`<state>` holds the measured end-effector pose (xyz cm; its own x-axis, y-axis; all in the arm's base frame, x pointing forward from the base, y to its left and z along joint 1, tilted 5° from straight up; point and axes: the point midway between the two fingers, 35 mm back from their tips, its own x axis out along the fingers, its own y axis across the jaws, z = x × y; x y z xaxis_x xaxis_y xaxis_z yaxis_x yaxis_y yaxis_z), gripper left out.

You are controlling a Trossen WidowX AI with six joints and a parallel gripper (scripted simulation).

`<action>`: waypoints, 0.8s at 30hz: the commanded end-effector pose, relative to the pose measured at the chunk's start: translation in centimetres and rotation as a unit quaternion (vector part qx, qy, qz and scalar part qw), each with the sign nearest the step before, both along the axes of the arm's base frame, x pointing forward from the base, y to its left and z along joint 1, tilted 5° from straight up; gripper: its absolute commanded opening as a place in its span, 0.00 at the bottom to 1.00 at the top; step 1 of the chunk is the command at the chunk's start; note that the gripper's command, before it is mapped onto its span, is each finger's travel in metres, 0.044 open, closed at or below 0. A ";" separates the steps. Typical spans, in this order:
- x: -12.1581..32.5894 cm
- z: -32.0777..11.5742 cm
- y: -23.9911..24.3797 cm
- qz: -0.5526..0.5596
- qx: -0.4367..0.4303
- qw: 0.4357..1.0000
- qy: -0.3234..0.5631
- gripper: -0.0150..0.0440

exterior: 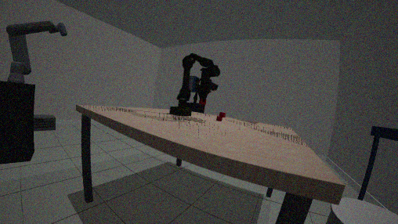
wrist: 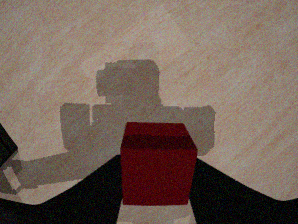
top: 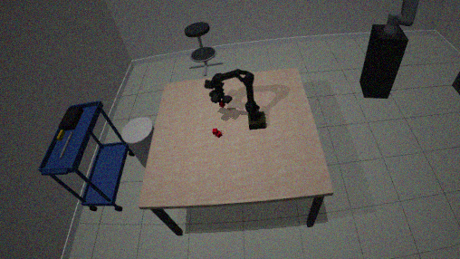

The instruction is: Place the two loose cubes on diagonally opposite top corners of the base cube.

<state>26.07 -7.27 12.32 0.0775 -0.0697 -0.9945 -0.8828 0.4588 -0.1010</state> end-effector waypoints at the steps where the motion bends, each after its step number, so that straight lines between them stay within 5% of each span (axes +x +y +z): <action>1: -0.1 0.4 0.0 0.002 -0.002 1.000 0.001 0.43; 24: 1.4 -0.5 6.9 -0.157 0.016 0.987 -0.009 0.43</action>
